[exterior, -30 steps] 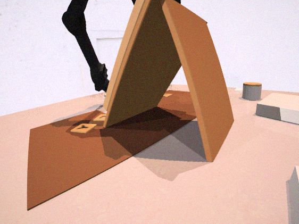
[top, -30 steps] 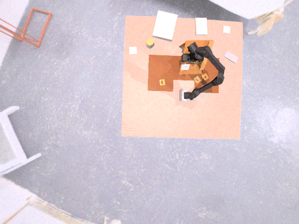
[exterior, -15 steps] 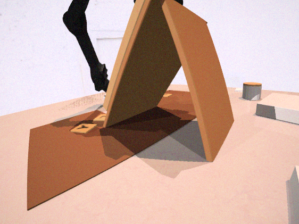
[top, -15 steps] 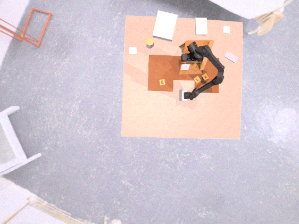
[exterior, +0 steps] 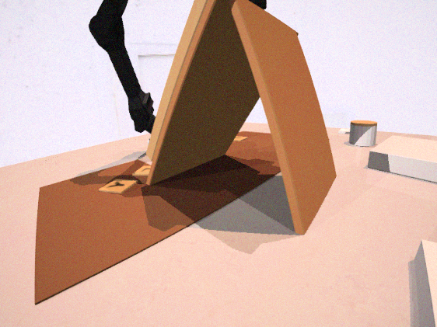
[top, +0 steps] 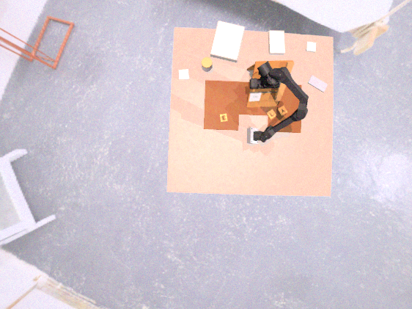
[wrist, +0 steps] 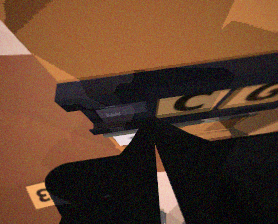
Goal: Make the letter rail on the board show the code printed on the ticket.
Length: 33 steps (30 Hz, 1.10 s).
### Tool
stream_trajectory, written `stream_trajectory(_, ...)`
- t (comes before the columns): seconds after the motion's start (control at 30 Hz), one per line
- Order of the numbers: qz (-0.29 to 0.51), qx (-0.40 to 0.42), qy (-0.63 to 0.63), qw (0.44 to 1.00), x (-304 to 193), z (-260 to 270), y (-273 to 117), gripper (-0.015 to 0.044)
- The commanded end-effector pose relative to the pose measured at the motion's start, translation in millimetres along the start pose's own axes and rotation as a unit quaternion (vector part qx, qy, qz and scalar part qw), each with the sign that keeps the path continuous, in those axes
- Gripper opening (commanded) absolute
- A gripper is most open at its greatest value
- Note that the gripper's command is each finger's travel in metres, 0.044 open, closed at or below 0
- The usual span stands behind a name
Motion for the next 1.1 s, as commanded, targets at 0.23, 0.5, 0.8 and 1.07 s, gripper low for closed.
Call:
stream_trajectory(0.23, -0.004, -0.001, 0.001, 1.000, 5.4, -1.8, 2.7, 0.0000)
stream_trajectory(0.5, -0.004, -0.001, 0.001, 1.000, 8.1, -2.3, 5.6, 0.0000)
stream_trajectory(0.8, -0.004, -0.001, 0.001, 1.000, 10.9, -2.8, 8.7, 0.0000)
stream_trajectory(1.07, -0.004, -0.001, 0.001, 1.000, 8.7, -3.7, 8.4, 0.0000)
Point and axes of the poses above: the point midway between the two fingers, 35 mm back from their tips, its own y axis out along the fingers, its own z axis across the jaws, x = y × z, the point moved 6 cm from there along -y, back along the fingers, and after that the axes turned 8 degrees about -y, right-handed, at the moved point
